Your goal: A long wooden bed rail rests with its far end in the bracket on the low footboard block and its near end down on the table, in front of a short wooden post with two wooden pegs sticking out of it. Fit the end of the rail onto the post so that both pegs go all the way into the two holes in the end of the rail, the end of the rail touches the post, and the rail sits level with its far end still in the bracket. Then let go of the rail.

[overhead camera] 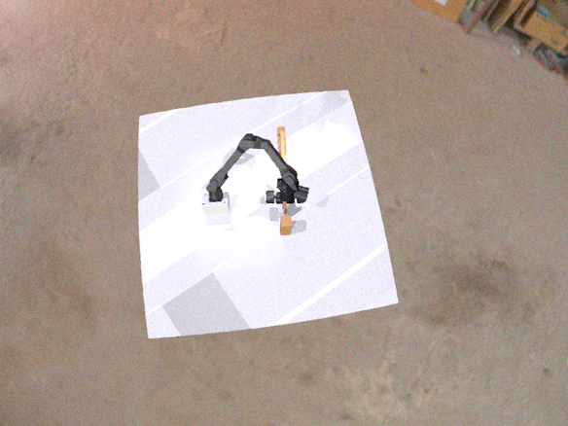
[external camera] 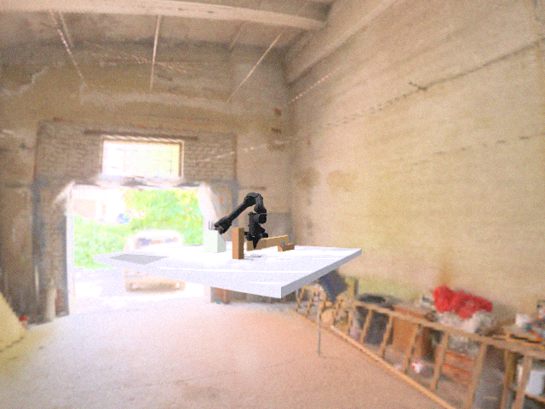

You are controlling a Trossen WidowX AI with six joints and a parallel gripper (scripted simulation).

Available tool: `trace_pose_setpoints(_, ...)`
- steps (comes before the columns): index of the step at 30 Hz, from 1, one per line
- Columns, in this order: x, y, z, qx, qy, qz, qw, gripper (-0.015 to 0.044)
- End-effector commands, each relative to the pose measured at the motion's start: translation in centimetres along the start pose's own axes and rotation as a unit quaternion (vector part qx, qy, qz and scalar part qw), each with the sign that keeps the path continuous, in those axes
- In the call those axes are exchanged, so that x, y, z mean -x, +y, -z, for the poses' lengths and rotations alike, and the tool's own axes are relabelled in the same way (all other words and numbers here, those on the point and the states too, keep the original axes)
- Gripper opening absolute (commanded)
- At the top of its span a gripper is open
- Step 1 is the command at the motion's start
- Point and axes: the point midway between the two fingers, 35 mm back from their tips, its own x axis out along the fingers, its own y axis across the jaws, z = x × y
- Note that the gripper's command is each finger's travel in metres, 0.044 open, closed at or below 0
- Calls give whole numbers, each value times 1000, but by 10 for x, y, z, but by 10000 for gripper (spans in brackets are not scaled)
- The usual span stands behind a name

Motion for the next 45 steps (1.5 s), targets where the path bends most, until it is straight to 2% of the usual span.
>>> trace_pose_setpoints(1, 8, -3, 0, 0, -3, 9, 1000, 0)
trace_pose_setpoints(45, 13, -1, 0, 0, -2, 9, 1000, 0)
